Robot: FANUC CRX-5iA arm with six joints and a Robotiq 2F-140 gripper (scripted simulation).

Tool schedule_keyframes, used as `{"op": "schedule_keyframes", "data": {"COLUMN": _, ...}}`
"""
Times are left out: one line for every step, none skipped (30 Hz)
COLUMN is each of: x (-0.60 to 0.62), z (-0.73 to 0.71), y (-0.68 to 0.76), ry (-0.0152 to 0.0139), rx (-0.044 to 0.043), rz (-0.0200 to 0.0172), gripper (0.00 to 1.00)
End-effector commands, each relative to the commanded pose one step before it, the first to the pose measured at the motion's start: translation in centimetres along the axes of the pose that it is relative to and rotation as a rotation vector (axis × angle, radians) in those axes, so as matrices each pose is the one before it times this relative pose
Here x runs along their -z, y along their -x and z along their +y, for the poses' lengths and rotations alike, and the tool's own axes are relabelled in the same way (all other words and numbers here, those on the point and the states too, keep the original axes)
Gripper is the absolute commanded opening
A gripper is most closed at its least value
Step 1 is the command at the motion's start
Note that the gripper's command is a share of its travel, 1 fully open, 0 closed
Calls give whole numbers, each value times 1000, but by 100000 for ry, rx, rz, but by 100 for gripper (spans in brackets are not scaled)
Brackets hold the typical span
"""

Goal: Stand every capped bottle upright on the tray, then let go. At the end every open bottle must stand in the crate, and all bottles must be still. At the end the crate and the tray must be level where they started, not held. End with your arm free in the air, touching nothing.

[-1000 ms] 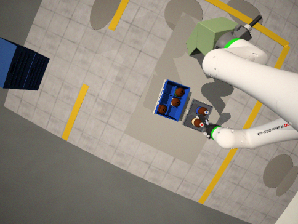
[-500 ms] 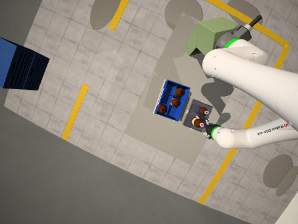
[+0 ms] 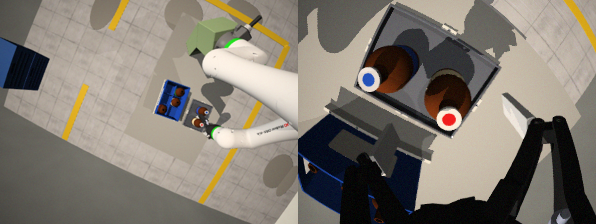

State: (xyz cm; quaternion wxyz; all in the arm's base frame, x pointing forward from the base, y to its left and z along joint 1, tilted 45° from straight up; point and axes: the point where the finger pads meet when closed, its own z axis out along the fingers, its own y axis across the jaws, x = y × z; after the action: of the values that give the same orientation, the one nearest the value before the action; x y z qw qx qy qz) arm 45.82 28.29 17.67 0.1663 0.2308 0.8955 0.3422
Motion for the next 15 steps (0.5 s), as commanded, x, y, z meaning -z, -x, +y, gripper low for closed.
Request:
{"op": "schedule_keyframes", "data": {"x": 9, "z": 10, "y": 14, "ry": 17, "rx": -2, "rz": -26, "gripper": 100}}
{"op": "schedule_keyframes", "data": {"x": 0, "z": 0, "y": 0, "ry": 0, "rx": 0, "rz": 0, "gripper": 100}}
{"op": "schedule_keyframes", "data": {"x": 0, "z": 0, "y": 0, "ry": 0, "rx": 0, "rz": 0, "gripper": 100}}
{"op": "schedule_keyframes", "data": {"x": 0, "z": 0, "y": 0, "ry": 0, "rx": 0, "rz": 0, "gripper": 100}}
{"op": "schedule_keyframes", "data": {"x": 0, "z": 0, "y": 0, "ry": 0, "rx": 0, "rz": 0, "gripper": 100}}
{"op": "schedule_keyframes", "data": {"x": 0, "z": 0, "y": 0, "ry": 0, "rx": 0, "rz": 0, "gripper": 100}}
{"op": "schedule_keyframes", "data": {"x": 0, "z": 0, "y": 0, "ry": 0, "rx": 0, "rz": 0, "gripper": 100}}
{"op": "schedule_keyframes", "data": {"x": 0, "z": 0, "y": 0, "ry": 0, "rx": 0, "rz": 0, "gripper": 100}}
{"op": "schedule_keyframes", "data": {"x": 0, "z": 0, "y": 0, "ry": 0, "rx": 0, "rz": 0, "gripper": 100}}
{"op": "schedule_keyframes", "data": {"x": 0, "z": 0, "y": 0, "ry": 0, "rx": 0, "rz": 0, "gripper": 100}}
{"op": "schedule_keyframes", "data": {"x": 0, "z": 0, "y": 0, "ry": 0, "rx": 0, "rz": 0, "gripper": 100}}
{"op": "schedule_keyframes", "data": {"x": 0, "z": 0, "y": 0, "ry": 0, "rx": 0, "rz": 0, "gripper": 100}}
{"op": "schedule_keyframes", "data": {"x": 333, "z": 0, "y": 0, "ry": -1, "rx": 0, "rz": 1, "gripper": 100}}
{"op": "schedule_keyframes", "data": {"x": 333, "z": 0, "y": 0, "ry": -1, "rx": 0, "rz": 1, "gripper": 100}}
{"op": "schedule_keyframes", "data": {"x": 333, "z": 0, "y": 0, "ry": -1, "rx": 0, "rz": 1, "gripper": 100}}
